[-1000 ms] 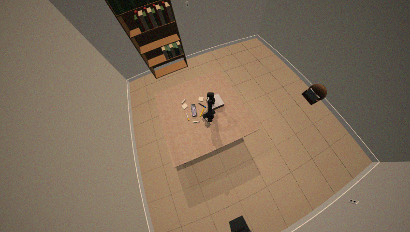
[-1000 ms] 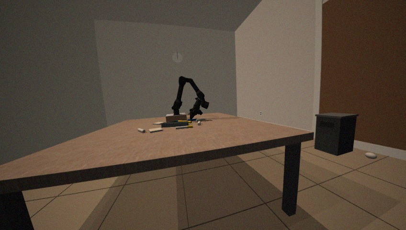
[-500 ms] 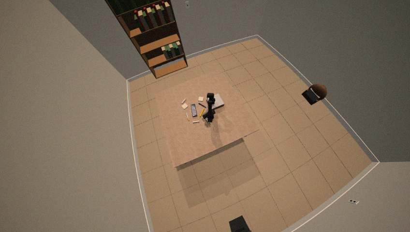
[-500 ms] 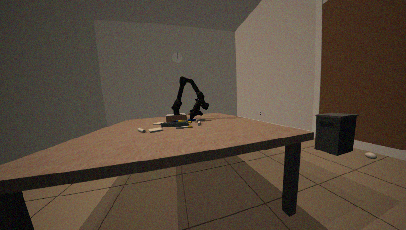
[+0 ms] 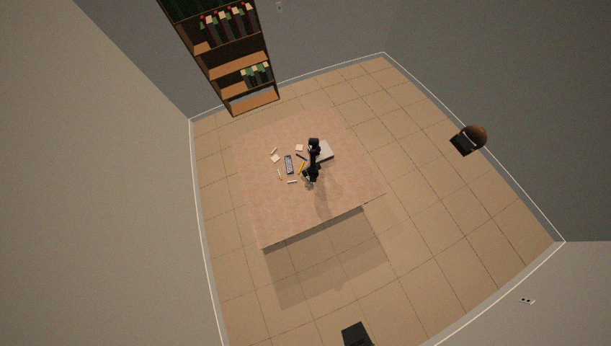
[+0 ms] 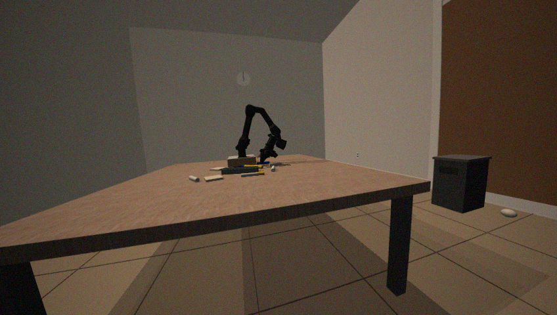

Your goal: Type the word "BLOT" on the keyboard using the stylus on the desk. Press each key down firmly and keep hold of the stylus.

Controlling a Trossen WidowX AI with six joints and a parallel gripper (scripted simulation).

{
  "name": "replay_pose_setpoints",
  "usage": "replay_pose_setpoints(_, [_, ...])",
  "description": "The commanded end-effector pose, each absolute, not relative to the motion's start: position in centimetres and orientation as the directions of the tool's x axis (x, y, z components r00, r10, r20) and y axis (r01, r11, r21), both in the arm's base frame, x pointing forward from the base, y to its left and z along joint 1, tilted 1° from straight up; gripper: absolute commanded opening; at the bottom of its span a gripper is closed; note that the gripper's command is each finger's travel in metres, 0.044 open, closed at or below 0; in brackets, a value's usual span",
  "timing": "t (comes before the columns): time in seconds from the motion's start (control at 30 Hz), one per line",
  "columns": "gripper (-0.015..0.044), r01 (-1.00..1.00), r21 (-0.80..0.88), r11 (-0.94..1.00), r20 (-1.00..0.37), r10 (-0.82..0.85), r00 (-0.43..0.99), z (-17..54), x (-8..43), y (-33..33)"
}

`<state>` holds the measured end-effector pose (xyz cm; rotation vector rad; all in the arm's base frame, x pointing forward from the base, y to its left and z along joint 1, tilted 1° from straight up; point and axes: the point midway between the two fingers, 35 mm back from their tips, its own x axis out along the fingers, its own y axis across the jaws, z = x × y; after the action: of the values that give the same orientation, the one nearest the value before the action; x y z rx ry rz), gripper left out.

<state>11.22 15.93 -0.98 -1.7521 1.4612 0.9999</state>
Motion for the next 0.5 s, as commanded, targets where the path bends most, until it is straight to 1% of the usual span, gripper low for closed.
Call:
replay_pose_setpoints(0.0, [0.0131, -0.984, -0.016, -0.178, -0.869, -0.484, 0.101, 2.9, 11.3, 16.2])
replay_pose_setpoints(0.03, [0.0150, -0.984, -0.016, -0.178, -0.869, -0.484, 0.102, 3.6, 11.3, 16.2])
replay_pose_setpoints(0.2, [0.0150, -0.984, -0.016, -0.179, -0.869, -0.484, 0.102, 4.5, 11.2, 15.8])
replay_pose_setpoints(0.47, [0.0150, -0.984, -0.016, -0.178, -0.869, -0.484, 0.102, 4.1, 11.3, 15.8])
